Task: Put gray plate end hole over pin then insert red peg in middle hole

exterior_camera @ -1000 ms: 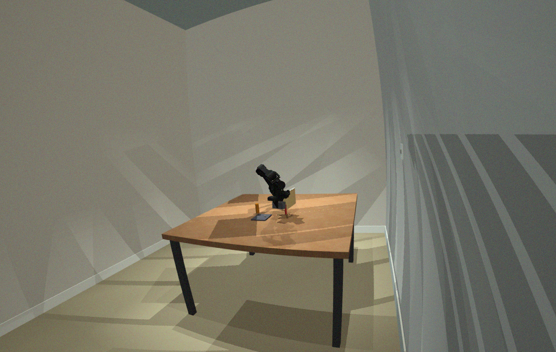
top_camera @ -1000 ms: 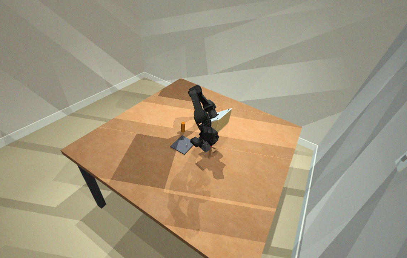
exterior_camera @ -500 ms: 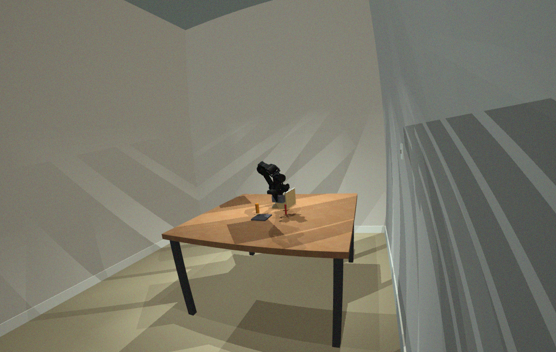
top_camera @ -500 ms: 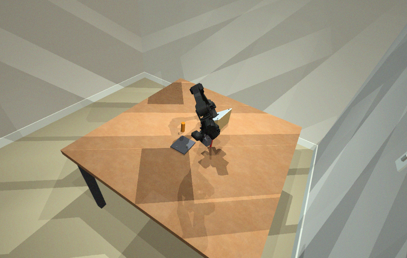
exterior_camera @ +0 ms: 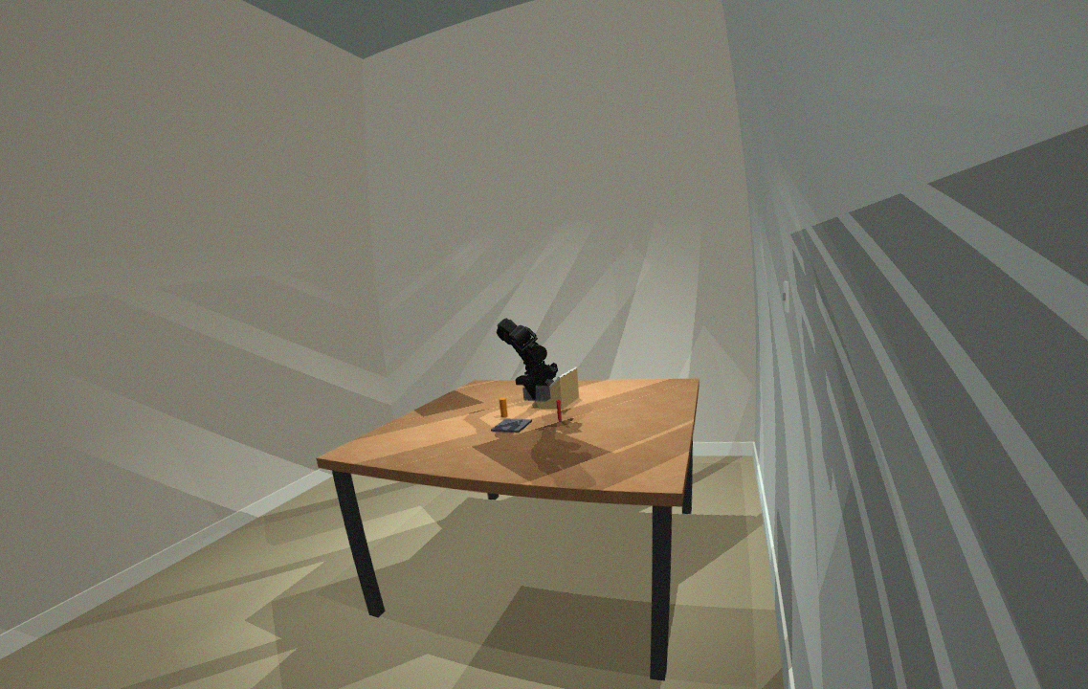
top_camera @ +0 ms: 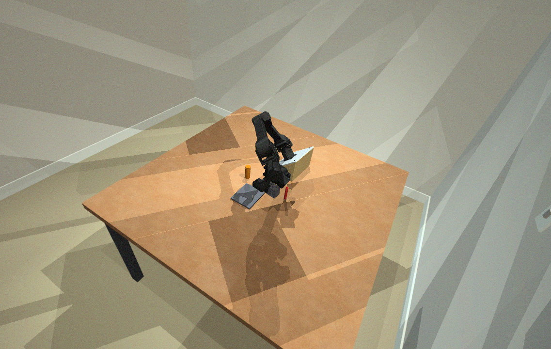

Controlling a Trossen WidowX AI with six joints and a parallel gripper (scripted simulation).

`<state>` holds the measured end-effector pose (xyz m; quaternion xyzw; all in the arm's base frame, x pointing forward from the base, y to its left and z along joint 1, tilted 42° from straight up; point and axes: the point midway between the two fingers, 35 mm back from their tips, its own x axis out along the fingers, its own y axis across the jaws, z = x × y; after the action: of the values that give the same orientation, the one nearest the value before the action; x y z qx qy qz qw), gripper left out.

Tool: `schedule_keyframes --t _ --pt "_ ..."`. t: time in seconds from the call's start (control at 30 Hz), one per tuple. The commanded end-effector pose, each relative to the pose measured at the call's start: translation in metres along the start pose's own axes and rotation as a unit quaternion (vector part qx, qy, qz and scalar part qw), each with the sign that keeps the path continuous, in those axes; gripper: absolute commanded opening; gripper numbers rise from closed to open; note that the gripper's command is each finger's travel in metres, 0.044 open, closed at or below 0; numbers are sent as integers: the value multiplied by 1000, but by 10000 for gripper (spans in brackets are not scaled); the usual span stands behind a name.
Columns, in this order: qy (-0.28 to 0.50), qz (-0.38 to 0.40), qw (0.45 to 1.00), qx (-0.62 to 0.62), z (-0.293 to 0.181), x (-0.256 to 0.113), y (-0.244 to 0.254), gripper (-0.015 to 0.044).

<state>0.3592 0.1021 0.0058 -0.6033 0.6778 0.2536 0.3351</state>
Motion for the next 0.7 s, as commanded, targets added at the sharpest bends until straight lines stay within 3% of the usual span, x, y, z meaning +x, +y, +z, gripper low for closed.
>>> schedule_keyframes --t 0.0,0.67 --pt "-1 -4 1000 -21 -12 3 -5 0" --pt "1 -5 991 -137 -69 34 -21 0"
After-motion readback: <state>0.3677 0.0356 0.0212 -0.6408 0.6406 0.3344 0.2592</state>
